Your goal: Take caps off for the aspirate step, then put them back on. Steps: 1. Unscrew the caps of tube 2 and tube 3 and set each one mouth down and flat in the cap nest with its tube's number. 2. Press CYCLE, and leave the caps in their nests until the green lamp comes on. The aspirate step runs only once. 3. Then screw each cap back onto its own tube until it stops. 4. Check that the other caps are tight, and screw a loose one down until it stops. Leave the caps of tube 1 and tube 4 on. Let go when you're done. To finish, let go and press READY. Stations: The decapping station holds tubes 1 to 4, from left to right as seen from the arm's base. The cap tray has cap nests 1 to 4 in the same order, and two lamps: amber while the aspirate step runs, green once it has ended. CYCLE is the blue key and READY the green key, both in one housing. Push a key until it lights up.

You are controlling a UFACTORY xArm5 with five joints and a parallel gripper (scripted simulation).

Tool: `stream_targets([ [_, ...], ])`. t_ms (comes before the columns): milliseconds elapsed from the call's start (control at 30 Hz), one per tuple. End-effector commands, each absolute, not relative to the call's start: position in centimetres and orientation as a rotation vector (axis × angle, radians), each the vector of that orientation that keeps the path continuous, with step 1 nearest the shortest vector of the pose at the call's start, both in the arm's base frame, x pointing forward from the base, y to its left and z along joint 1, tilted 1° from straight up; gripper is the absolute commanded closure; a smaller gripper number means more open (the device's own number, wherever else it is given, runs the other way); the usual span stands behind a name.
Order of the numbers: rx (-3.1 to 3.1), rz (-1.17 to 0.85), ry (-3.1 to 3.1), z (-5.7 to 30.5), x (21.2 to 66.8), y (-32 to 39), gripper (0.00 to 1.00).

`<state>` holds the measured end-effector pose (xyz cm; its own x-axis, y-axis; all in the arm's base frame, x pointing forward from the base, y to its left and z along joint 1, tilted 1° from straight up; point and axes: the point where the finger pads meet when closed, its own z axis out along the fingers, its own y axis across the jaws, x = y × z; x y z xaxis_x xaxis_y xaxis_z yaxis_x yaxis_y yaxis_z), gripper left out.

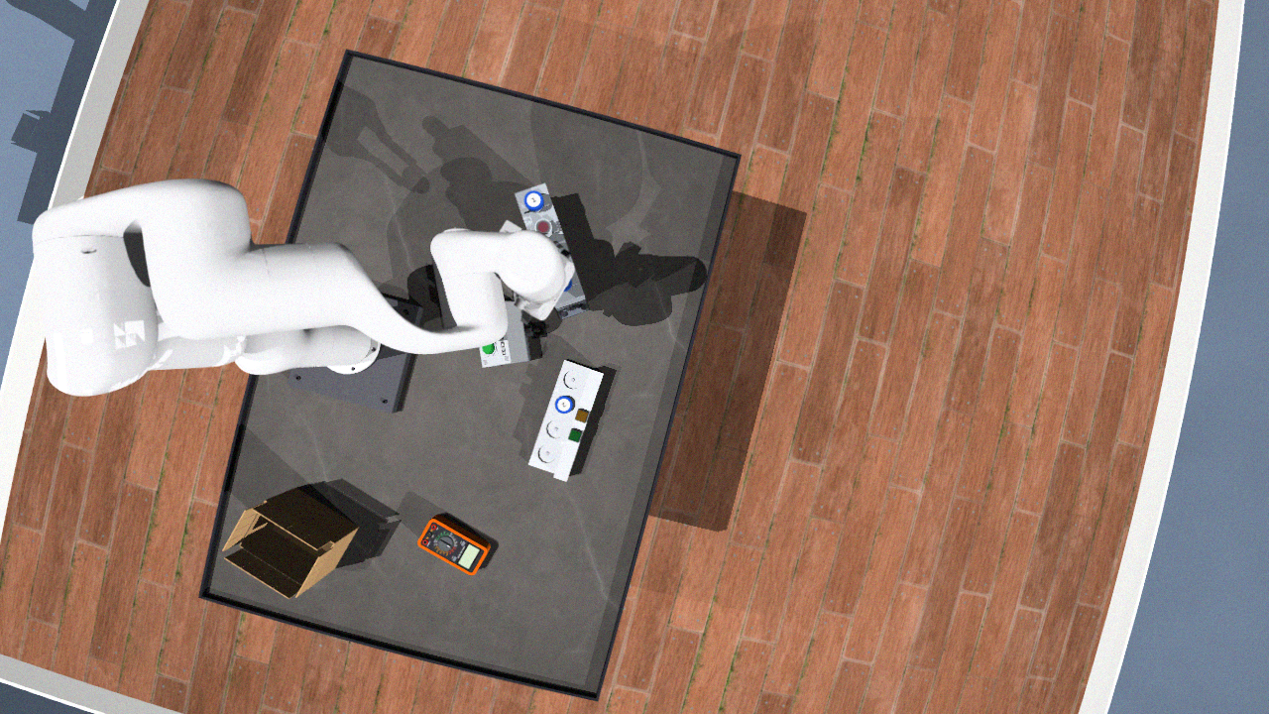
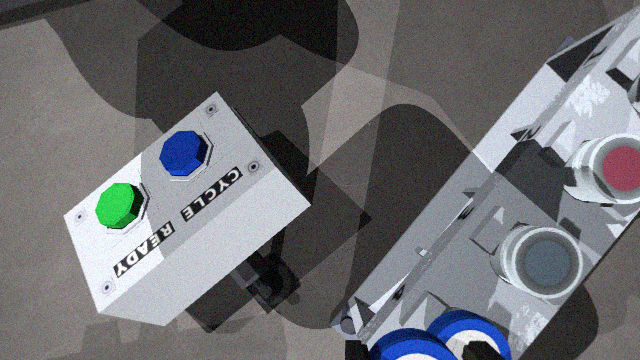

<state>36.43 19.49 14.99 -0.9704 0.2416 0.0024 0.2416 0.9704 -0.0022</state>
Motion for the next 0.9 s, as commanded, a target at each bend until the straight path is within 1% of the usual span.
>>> stream_targets([
  [0,-0.059,0.01,-3.154,15.2,37.5,16.2,1.0],
  [167,-0.059,0.011,-3.155,15.2,38.0,14.5,1.0],
  [667,-0.059,0.012,-3.155,15.3,41.1,3.9,1.0],
  [733,-0.059,0.012,-3.155,15.3,41.1,3.9,1.0],
  [867,-0.059,0.012,-3.155,15.4,42.1,0.7,1.0],
])
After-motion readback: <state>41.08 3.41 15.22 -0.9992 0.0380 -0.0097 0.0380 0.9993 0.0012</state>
